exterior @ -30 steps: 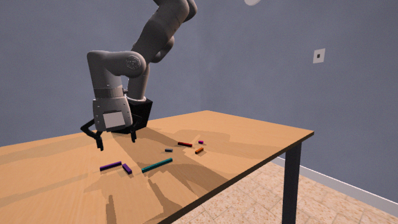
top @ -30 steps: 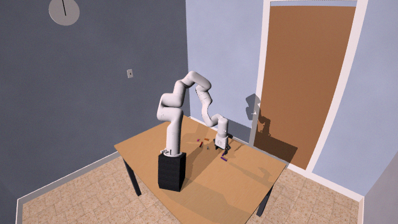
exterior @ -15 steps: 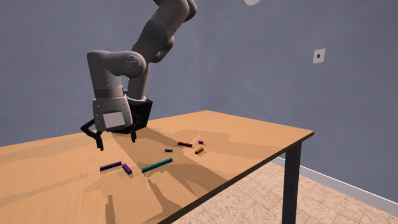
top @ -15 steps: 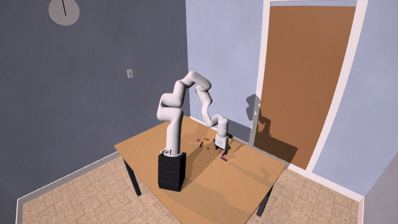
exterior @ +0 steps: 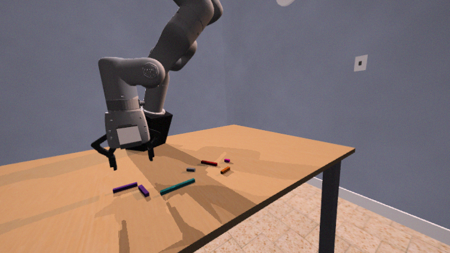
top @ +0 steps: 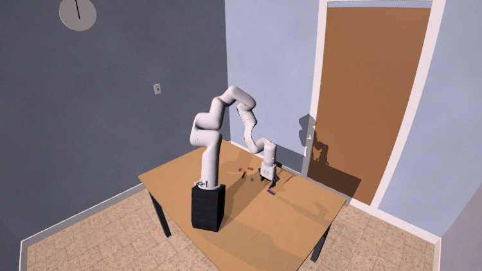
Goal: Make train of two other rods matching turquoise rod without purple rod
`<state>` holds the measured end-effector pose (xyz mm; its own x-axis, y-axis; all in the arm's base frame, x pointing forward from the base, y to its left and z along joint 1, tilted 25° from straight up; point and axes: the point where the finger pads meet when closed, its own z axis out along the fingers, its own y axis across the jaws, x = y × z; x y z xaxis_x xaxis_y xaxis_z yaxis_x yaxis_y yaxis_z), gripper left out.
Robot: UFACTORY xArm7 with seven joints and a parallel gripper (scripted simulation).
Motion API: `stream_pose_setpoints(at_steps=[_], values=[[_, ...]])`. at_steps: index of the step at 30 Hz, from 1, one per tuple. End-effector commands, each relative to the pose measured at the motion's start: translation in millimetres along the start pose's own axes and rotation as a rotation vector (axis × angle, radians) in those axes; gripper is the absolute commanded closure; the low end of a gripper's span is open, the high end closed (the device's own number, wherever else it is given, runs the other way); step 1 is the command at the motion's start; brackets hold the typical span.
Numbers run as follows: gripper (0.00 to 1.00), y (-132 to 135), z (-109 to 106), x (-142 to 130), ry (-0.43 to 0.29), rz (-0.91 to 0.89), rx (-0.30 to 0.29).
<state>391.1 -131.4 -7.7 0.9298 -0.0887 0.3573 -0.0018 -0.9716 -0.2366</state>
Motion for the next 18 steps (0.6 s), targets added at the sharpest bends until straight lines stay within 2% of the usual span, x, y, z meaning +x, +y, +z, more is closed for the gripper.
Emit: stream_pose_setpoints(at_steps=[1, 7, 18], values=[[0.0, 0.5, -0.8, 1.1, 0.002, -0.013, -0.001], [0.0, -0.9, -0.6, 2.6, 0.001, -0.078, -0.001], [0.0, -8.4, 0.1, 10.5, -0.003, -0.4, 0.001]])
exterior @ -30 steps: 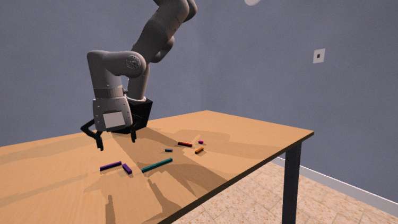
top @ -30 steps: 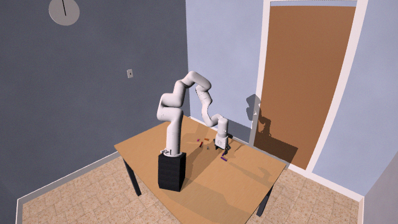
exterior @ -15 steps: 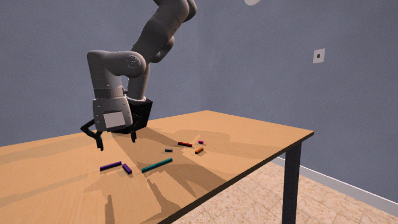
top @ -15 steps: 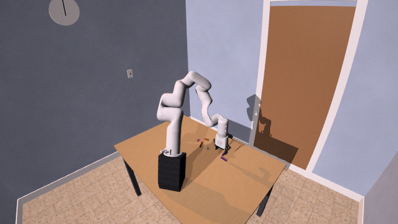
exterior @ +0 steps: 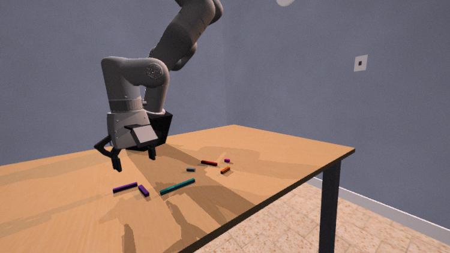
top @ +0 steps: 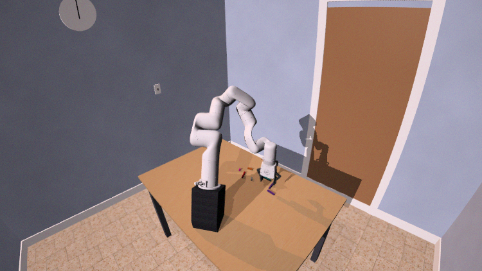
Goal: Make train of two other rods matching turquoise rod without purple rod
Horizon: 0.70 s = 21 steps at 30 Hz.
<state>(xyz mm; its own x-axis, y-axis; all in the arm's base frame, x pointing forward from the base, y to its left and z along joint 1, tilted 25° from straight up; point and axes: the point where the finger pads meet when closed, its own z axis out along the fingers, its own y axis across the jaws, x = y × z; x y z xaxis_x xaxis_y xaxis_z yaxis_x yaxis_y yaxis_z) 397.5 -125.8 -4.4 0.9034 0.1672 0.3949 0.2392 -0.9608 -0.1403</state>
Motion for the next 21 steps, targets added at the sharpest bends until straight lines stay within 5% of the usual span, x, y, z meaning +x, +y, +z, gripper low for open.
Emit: stream_pose_setpoints(at_steps=[1, 21], values=[[0.0, -1.0, -0.6, 4.3, 0.009, -0.139, -0.003], [0.0, -10.0, -0.1, 20.6, 0.004, -0.678, -0.001]])
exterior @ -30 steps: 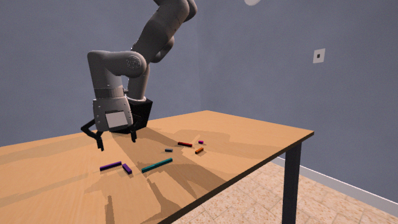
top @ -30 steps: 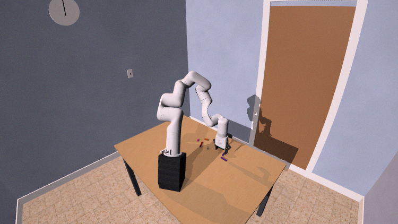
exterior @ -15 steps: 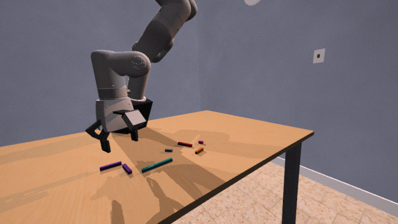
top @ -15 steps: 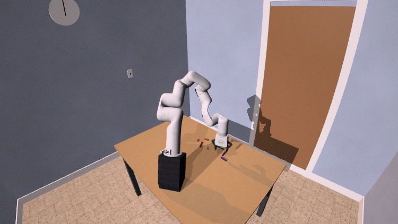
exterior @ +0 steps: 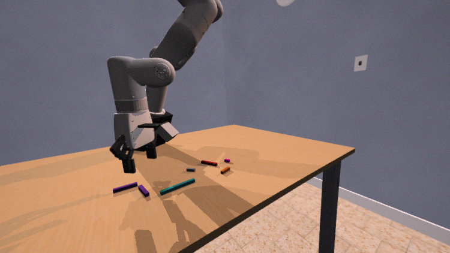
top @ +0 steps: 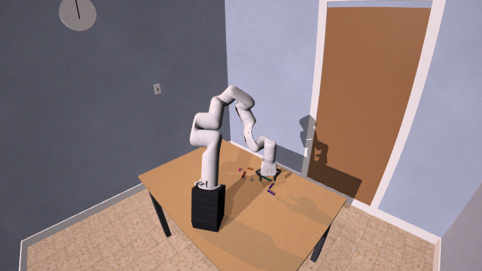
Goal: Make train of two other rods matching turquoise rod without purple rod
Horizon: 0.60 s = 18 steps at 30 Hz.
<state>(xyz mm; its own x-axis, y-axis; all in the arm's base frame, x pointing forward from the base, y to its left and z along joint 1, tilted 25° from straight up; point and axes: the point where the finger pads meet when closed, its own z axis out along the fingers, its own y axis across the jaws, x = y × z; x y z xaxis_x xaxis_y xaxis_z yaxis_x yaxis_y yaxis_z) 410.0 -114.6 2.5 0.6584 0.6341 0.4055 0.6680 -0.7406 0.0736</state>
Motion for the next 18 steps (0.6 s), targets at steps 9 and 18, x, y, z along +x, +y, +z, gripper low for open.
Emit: stream_pose_setpoints(at_steps=[9, 18], values=[[0.0, 1.5, -0.8, 12.9, 0.008, -0.377, -0.009], [0.0, 1.7, -0.9, 21.0, 0.006, -0.606, -0.01]])
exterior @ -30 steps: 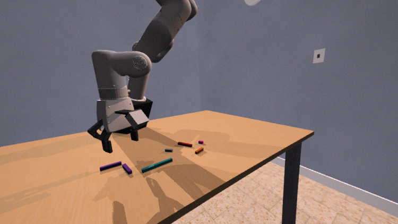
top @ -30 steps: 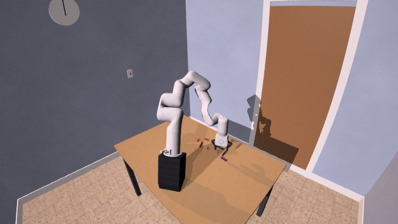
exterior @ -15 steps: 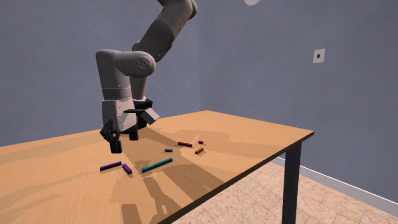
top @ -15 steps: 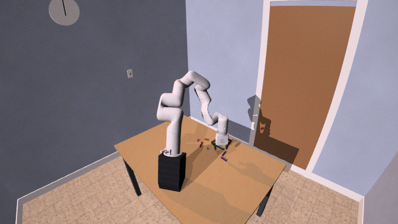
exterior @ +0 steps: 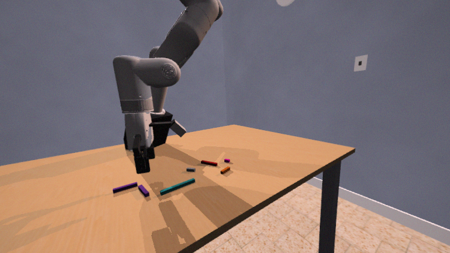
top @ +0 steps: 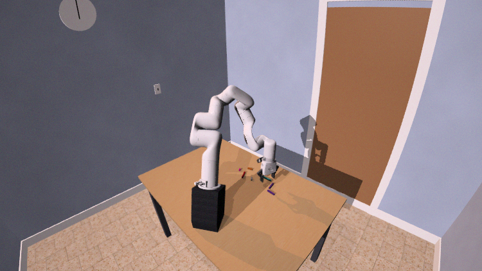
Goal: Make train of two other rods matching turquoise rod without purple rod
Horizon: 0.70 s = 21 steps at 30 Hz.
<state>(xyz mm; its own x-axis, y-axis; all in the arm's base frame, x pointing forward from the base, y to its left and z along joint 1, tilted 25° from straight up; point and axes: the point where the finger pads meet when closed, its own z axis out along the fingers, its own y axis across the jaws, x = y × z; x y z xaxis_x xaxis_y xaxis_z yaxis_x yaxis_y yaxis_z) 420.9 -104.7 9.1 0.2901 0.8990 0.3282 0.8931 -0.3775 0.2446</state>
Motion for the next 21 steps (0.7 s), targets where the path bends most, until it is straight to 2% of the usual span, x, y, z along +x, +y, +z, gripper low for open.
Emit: stream_pose_setpoints(at_steps=[1, 12, 14, 15, 21], values=[[0.0, 3.7, -0.9, 4.6, 0.005, -0.166, -0.014], [0.0, 8.7, -1.2, 14.0, 0.003, -0.459, -0.014], [0.0, 8.7, -1.2, 14.0, 0.003, -0.459, -0.014], [0.0, 10.0, -1.4, 16.6, 0.002, -0.538, -0.015], [0.0, 12.5, -1.6, 21.5, 0.001, -0.686, -0.015]])
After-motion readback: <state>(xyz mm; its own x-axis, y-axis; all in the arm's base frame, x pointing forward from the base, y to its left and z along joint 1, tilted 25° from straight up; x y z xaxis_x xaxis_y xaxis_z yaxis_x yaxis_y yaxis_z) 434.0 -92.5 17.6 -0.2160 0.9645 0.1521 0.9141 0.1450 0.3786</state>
